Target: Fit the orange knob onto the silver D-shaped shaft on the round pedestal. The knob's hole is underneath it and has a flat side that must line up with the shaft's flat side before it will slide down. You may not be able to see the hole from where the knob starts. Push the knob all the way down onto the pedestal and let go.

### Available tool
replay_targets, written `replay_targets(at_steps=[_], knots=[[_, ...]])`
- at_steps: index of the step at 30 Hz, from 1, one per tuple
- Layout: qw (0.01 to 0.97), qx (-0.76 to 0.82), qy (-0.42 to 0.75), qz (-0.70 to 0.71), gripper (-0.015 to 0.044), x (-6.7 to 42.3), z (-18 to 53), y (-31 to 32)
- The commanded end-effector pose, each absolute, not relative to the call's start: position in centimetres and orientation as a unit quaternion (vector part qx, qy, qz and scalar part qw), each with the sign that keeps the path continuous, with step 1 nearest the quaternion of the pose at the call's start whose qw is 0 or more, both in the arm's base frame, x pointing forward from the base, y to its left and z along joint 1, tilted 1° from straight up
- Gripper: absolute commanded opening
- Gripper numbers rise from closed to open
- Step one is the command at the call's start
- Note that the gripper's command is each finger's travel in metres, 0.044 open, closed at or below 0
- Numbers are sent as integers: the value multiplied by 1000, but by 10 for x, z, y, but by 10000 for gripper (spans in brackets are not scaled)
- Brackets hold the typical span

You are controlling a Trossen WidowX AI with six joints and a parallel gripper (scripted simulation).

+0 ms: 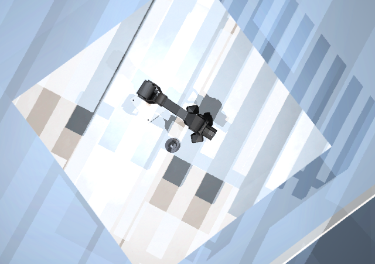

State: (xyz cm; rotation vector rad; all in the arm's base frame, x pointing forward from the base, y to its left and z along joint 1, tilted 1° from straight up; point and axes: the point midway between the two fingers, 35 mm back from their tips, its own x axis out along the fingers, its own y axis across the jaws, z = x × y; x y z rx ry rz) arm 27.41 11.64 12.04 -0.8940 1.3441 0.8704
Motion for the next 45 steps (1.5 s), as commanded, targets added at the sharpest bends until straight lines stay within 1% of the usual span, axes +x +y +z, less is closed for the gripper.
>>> replay_targets(at_steps=[1, 45], knots=[[608, -387, 581, 379, 440, 274, 111, 117], [608, -387, 581, 379, 440, 276, 44, 117]])
